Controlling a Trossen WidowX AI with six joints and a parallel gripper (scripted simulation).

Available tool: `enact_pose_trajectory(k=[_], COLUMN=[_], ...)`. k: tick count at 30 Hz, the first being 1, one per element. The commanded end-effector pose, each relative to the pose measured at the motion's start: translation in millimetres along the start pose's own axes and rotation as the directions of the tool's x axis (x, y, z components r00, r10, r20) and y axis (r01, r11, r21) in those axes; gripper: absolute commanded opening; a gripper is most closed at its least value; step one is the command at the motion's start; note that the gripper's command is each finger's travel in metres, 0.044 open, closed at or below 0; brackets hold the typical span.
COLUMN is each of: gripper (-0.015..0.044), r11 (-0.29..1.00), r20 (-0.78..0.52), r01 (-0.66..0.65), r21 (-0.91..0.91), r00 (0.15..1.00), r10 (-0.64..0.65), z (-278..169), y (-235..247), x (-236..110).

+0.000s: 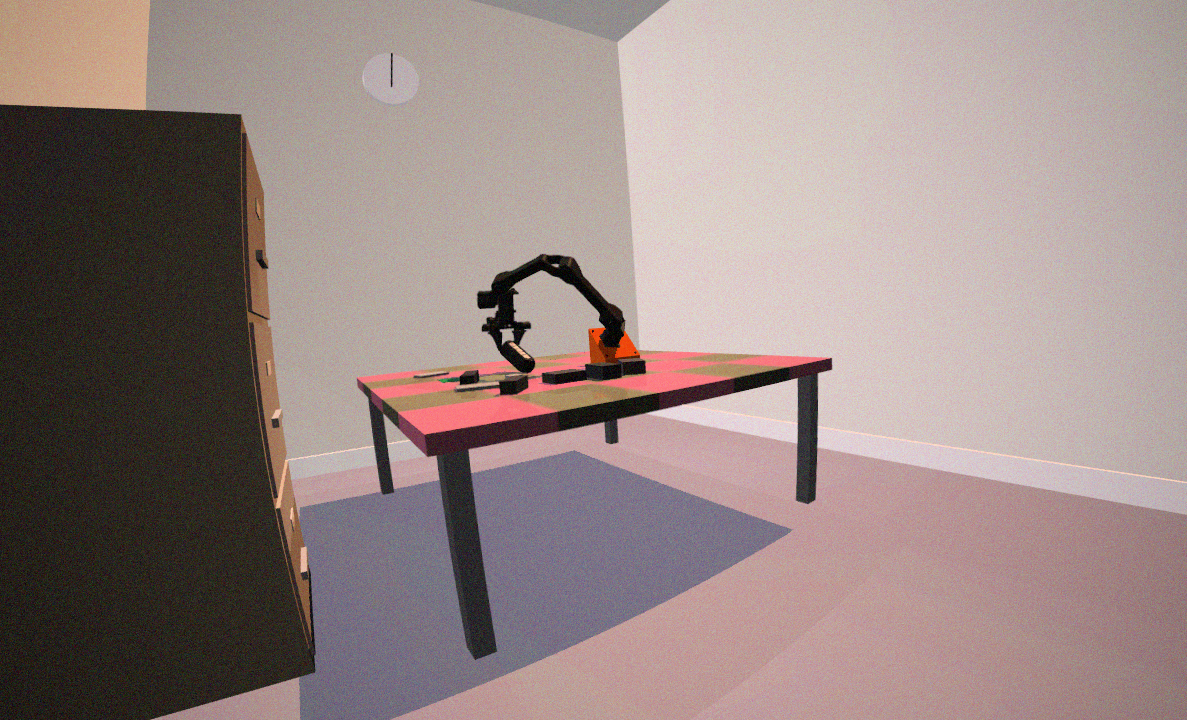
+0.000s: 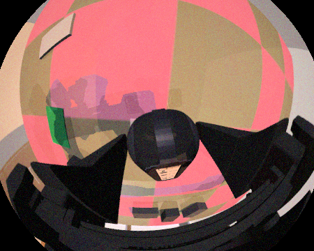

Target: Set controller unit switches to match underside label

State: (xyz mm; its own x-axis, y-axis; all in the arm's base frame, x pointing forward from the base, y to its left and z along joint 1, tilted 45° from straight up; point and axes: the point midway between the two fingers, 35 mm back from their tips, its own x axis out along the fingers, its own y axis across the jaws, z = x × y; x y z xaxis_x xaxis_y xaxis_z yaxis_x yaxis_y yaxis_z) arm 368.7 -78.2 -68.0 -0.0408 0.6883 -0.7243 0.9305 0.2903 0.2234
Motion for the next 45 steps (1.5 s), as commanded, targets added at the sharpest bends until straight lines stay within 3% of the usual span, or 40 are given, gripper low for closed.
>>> enact_pose_trajectory(k=[1,45], gripper=[0.0338,0.0338], r11=[1.0,1.0], r20=[-0.018,-0.018], r01=[0.01,0.009], r21=[0.001,0.0], r00=[1.0,1.0], r10=[-0.01,-0.009], z=[-2.6,12.1], y=[0.6,0.5], x=[8.0,39.7])
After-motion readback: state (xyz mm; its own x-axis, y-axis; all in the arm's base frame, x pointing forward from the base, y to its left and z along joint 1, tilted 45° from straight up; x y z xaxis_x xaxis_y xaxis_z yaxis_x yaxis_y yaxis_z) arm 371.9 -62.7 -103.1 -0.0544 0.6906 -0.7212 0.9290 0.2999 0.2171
